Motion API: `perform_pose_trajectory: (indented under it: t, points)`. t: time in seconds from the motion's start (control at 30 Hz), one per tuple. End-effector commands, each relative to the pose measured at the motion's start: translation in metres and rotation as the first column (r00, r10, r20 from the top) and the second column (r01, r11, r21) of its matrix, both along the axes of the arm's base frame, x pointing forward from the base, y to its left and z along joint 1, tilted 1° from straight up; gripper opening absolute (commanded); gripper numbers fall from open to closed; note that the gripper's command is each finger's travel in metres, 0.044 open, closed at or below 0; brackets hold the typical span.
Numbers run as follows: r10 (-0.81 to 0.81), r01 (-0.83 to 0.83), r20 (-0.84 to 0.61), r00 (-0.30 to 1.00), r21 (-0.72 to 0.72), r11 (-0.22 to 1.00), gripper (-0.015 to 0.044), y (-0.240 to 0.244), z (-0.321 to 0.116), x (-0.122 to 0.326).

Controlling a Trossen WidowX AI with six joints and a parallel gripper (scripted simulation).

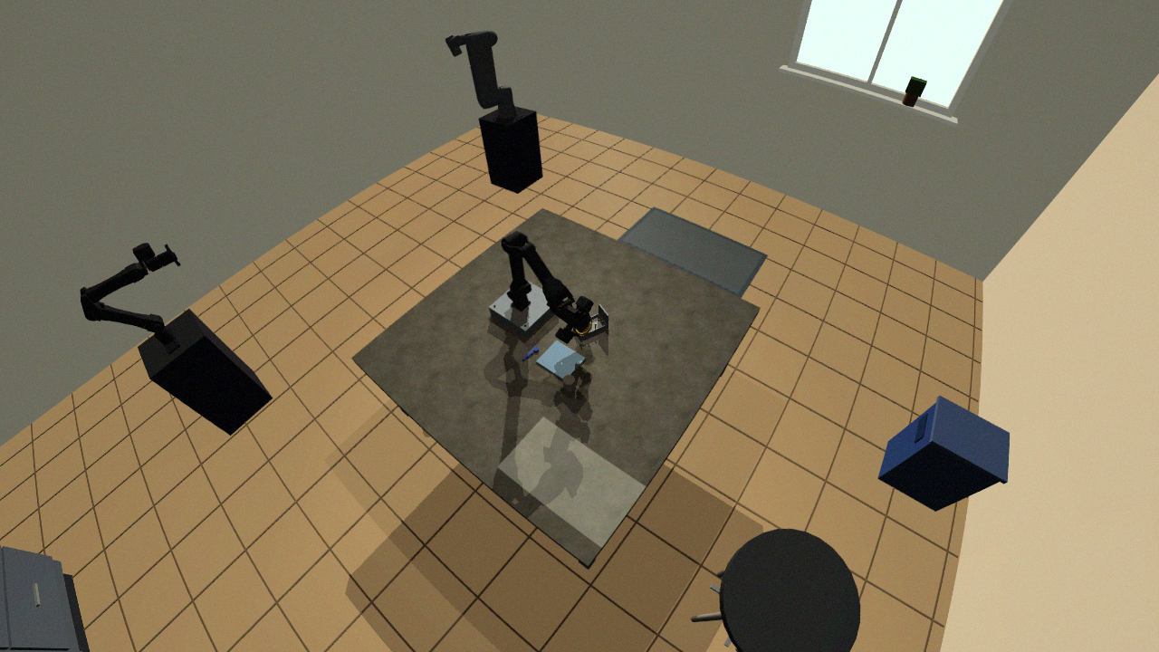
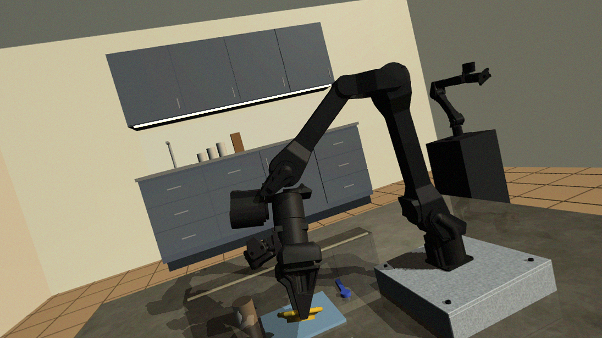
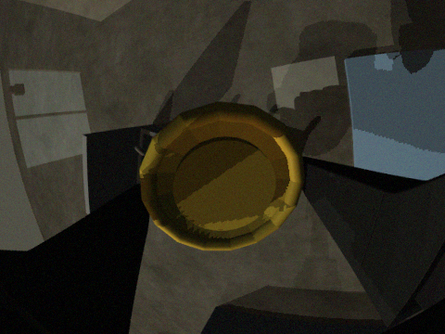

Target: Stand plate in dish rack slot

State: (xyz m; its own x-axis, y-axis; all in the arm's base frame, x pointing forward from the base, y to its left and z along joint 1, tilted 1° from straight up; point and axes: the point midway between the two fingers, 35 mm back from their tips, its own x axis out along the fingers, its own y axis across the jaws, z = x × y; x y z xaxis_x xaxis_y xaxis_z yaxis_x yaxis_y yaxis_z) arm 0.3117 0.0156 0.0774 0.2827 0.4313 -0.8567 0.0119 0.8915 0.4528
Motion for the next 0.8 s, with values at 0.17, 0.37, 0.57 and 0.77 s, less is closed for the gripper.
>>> perform_pose_trajectory:
  t: [0.17, 0.37, 0.57, 0.77]
  points:
    - [0.121, -0.144, 0.204, 0.971, 0.101, 0.984, 0.0000, 0.004, -0.018, 0.011]
    - [0.184, -0.246, 0.359, 0.915, 0.133, 0.960, 0.0000, 0.007, -0.025, 0.013]
    - [0.232, -0.345, 0.514, 0.826, 0.136, 0.929, 0.0000, 0.009, -0.029, 0.011]
    - [0.260, -0.427, 0.648, 0.716, 0.111, 0.897, 0.0000, 0.011, -0.030, 0.006]
